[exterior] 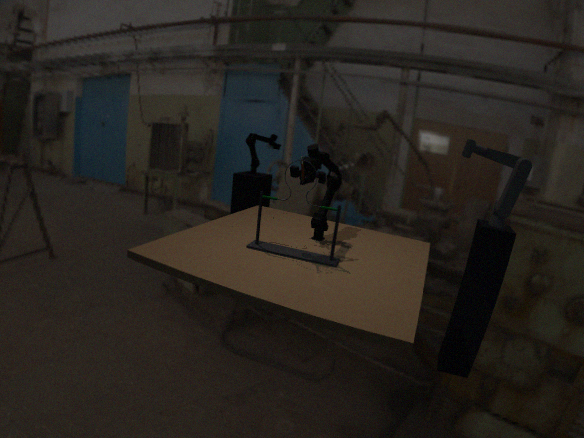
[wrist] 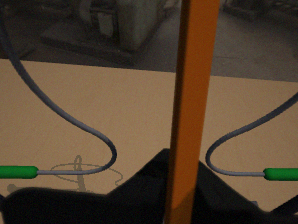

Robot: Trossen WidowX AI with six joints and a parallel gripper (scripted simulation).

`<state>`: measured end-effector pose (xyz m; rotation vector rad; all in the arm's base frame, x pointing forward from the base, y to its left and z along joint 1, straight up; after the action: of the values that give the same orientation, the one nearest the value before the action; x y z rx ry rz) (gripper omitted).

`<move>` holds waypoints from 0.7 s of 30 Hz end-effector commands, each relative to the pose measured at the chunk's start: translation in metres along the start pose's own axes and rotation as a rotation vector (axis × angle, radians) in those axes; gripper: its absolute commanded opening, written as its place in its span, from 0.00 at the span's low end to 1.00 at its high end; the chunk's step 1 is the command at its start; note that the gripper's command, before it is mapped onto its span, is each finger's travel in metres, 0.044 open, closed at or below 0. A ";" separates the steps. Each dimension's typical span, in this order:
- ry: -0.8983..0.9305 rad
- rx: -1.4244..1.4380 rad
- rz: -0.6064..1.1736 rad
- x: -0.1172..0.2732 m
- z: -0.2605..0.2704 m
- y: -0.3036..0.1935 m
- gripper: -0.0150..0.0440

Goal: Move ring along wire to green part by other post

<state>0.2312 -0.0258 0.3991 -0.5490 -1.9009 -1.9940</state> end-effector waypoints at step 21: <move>-0.148 0.258 -0.055 0.002 0.000 -0.003 0.00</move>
<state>0.2313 -0.0255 0.3969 -0.5909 -2.1984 -1.7715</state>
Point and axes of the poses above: the point midway between the two fingers, 35 mm back from their tips, its own x axis back along the fingers, its own z axis across the jaws, y = z × x, the point moved 5 cm from there along x, back along the fingers, and after that the axes turned 5 degrees about -x, right-handed, at the moved point
